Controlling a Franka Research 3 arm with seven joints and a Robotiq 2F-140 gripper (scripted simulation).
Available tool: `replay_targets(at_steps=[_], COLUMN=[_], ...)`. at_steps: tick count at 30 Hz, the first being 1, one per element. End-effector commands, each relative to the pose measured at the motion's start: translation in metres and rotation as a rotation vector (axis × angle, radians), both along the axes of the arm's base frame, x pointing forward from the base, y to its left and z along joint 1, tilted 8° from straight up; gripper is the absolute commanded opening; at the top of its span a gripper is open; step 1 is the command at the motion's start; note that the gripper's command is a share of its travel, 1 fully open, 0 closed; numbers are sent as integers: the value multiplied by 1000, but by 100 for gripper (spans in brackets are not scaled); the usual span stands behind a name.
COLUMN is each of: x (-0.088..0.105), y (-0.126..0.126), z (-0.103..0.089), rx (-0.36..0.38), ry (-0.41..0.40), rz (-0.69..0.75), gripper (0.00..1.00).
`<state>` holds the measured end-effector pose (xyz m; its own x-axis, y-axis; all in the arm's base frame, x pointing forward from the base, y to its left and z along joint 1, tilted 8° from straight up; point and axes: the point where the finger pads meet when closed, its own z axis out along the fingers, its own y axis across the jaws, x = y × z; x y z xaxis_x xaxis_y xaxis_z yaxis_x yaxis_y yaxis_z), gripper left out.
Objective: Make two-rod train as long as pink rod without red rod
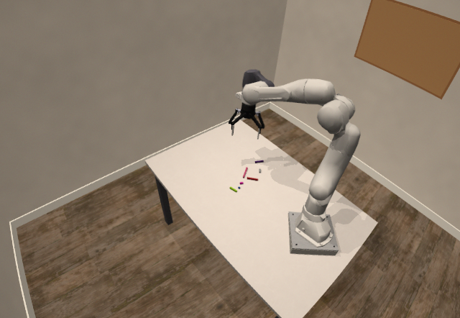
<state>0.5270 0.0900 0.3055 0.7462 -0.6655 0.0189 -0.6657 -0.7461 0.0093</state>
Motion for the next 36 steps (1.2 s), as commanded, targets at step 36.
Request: replay_targets(at_steps=[36], x=[-195], y=[80], z=[-233], rx=[-65], ry=[-92], rz=[85], gripper=[100])
